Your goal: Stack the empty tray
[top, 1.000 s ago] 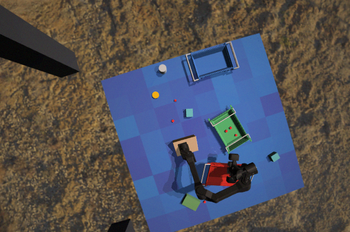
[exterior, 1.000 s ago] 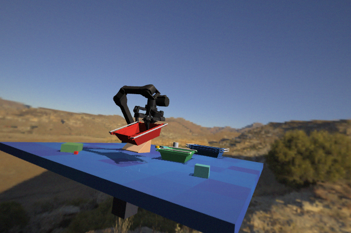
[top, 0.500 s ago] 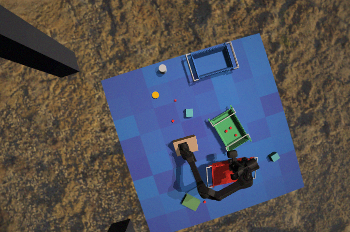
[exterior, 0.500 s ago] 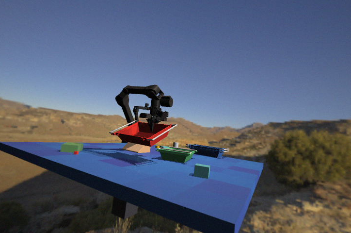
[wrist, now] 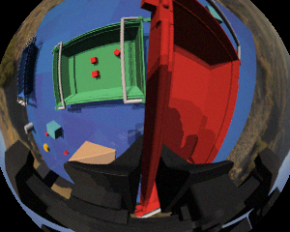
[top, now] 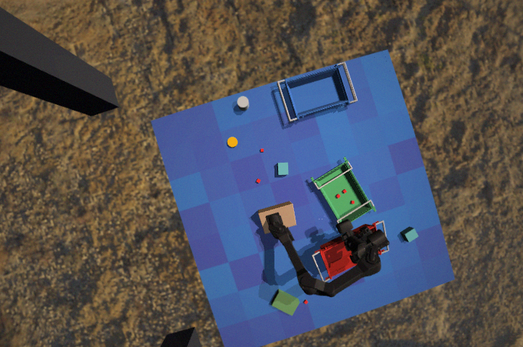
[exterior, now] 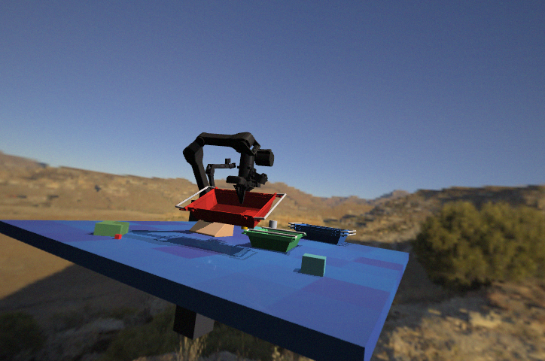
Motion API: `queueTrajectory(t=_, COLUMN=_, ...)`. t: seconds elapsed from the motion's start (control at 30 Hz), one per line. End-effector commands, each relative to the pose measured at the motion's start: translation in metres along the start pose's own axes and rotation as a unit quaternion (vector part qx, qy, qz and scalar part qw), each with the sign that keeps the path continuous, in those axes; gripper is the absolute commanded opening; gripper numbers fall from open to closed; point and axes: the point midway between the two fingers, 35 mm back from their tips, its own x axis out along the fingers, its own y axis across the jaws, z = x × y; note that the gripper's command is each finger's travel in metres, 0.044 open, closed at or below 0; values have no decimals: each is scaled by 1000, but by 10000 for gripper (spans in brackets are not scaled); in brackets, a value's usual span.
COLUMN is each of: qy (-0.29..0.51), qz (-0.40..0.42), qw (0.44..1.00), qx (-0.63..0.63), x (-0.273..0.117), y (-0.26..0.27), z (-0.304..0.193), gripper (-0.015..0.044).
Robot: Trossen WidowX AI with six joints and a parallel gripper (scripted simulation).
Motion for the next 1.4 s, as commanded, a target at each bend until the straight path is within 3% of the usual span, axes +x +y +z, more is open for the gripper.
queueTrajectory(t=0.0, qy=-9, qz=-2, qw=999, qx=-31, x=-6, y=4, z=5, gripper=0)
queueTrajectory(t=1.37, qy=-7, qz=-4, qw=927, qx=-376, x=-13, y=64, z=37, gripper=0)
